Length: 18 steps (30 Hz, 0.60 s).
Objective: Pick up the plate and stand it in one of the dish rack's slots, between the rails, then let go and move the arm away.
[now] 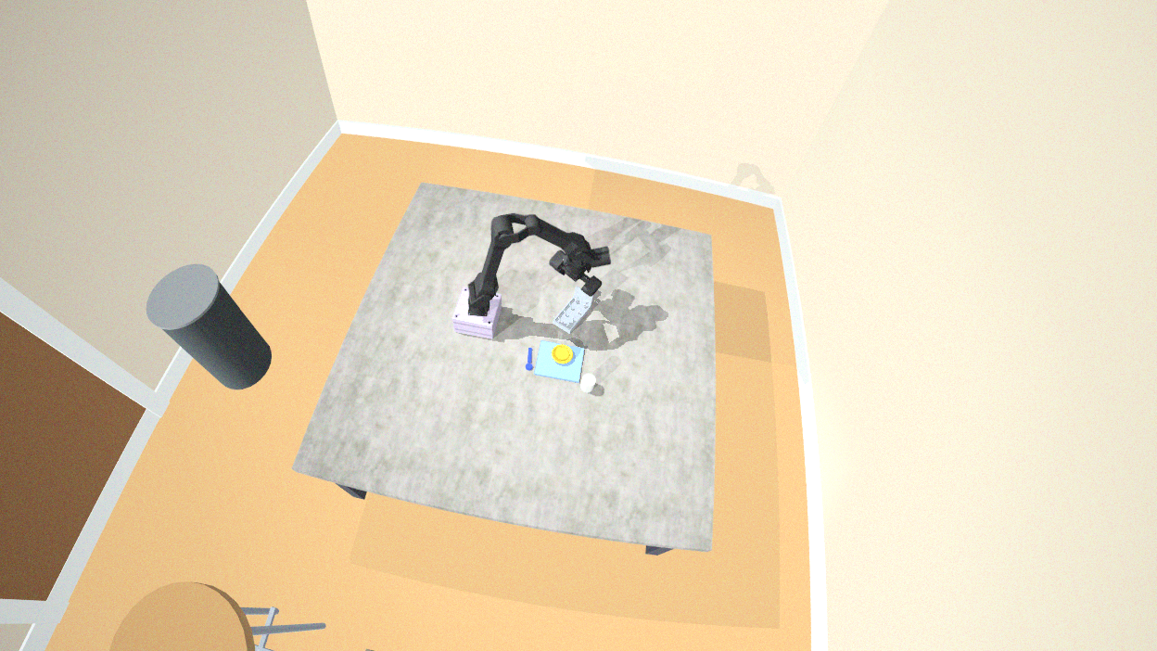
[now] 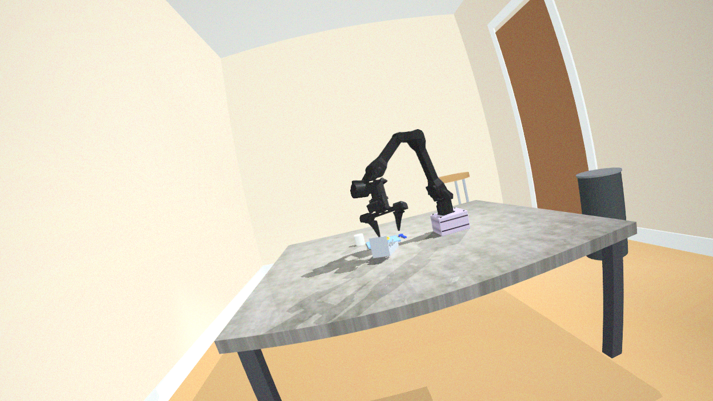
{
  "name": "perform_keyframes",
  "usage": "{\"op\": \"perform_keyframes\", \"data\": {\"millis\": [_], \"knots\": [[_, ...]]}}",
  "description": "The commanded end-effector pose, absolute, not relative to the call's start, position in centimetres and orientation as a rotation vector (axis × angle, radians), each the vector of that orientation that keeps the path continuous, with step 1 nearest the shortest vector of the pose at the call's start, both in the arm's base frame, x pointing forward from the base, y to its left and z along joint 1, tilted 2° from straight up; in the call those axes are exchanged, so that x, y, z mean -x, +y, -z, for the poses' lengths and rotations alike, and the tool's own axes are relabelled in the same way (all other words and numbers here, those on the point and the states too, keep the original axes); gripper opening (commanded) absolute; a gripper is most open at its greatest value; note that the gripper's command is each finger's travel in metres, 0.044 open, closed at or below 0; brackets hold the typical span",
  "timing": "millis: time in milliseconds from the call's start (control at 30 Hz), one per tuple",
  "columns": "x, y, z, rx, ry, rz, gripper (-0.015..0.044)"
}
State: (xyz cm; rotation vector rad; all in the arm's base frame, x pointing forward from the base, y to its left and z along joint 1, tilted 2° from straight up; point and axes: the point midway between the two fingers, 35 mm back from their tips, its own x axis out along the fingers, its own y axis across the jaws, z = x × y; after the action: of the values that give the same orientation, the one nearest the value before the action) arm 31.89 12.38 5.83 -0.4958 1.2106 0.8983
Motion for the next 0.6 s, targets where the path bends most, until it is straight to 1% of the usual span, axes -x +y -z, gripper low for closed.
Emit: {"op": "perform_keyframes", "data": {"millis": [0,300,567], "knots": [[-32.2,9.8,-4.6,0.467,1.269,-0.826,0.04],[-33.0,3.6,-4.2,0.305,1.368,-0.562,0.04],[-32.7,-1.8,-3.9,0.169,1.433,-0.34,0.04]]}}
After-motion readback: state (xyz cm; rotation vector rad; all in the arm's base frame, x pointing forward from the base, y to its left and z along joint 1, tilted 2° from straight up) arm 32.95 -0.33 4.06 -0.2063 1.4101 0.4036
